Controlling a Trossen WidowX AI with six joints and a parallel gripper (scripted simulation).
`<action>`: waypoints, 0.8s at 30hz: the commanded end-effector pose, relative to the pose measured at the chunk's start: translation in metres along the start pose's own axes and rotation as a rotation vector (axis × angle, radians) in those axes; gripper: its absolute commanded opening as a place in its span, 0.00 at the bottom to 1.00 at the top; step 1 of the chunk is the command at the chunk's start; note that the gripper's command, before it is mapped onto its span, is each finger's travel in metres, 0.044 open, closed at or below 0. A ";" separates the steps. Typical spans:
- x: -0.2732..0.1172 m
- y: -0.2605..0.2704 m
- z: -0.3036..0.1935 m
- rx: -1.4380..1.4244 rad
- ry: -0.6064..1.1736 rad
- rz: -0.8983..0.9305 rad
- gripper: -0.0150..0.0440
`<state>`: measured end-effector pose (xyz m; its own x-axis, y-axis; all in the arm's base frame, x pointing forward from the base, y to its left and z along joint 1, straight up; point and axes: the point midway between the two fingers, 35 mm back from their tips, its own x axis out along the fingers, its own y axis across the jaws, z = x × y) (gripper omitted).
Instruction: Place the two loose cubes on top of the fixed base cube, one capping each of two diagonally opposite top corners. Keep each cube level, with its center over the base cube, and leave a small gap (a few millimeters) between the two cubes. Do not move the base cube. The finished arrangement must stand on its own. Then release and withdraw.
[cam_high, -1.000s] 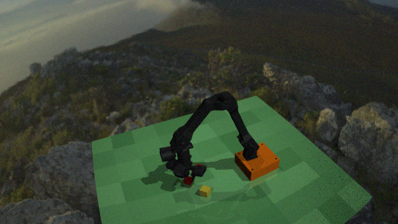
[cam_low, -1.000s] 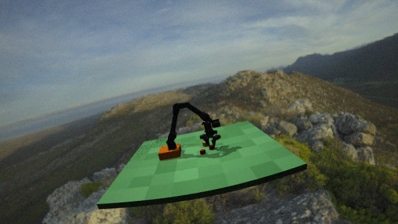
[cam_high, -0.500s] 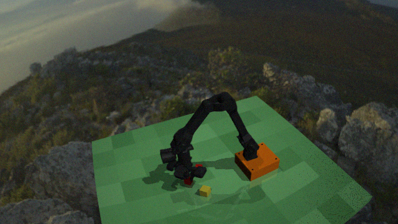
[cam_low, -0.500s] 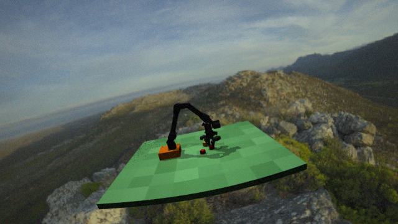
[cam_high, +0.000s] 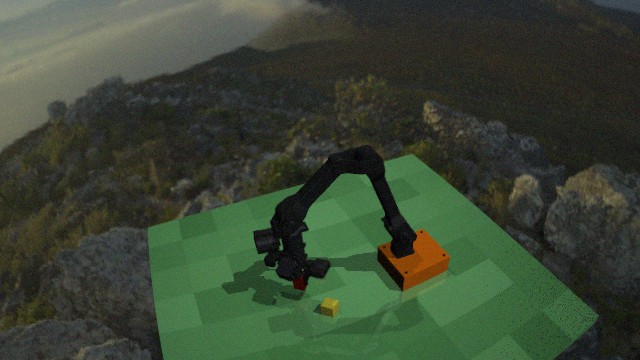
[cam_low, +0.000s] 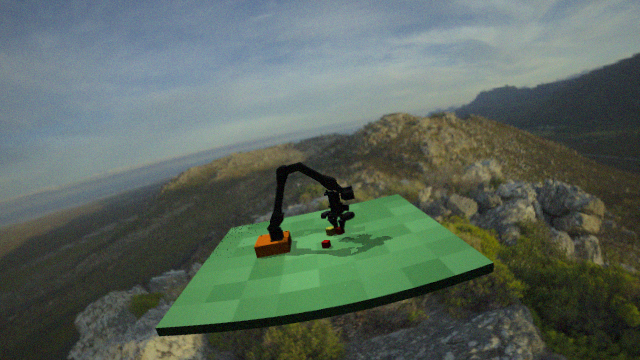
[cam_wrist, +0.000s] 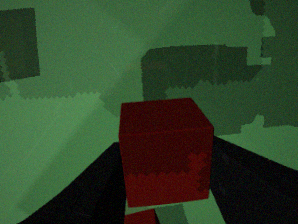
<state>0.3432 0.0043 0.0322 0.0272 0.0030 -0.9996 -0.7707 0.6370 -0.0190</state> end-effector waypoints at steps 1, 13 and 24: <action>-0.015 -0.001 0.001 -0.004 -0.001 -0.007 0.43; -0.054 0.001 -0.001 -0.004 -0.001 -0.007 0.43; -0.074 0.005 -0.001 -0.013 -0.001 -0.007 0.43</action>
<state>0.3376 0.0049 0.1027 0.0328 0.0031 -0.9995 -0.7718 0.6354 -0.0234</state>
